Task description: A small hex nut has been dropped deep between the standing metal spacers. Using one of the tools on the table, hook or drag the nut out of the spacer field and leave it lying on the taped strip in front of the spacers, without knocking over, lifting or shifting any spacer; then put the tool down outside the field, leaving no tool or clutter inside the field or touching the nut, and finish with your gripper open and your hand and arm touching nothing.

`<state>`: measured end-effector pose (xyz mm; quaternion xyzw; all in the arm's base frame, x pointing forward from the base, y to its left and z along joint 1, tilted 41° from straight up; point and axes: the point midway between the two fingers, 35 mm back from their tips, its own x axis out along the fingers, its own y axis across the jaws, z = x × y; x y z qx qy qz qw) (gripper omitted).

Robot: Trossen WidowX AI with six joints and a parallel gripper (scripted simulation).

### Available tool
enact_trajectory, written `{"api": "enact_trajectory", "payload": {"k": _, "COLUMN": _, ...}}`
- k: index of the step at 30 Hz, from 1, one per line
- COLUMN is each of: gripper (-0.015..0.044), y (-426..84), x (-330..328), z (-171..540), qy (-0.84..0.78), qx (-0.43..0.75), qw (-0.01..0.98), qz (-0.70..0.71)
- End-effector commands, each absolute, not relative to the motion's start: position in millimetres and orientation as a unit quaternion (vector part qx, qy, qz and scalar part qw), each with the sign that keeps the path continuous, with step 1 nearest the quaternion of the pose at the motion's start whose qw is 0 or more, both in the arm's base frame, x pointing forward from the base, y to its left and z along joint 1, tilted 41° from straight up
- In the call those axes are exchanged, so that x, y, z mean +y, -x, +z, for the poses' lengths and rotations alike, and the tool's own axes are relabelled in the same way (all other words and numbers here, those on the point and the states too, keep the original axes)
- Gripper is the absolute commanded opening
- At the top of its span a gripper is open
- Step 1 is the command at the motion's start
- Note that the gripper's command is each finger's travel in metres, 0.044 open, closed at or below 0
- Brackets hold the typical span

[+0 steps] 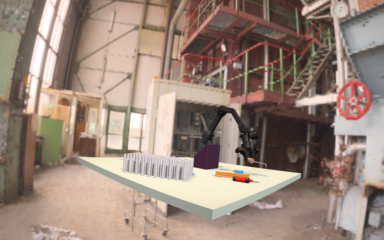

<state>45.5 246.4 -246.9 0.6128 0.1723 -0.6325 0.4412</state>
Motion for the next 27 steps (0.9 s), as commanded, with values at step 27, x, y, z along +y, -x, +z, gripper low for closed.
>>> {"api": "enact_trajectory", "payload": {"k": 27, "gripper": 0.0, "y": -86.4, "x": 290.0, "z": -155.4, "qy": -0.694, "qx": 0.053, "qw": 0.291, "qz": -0.656}}
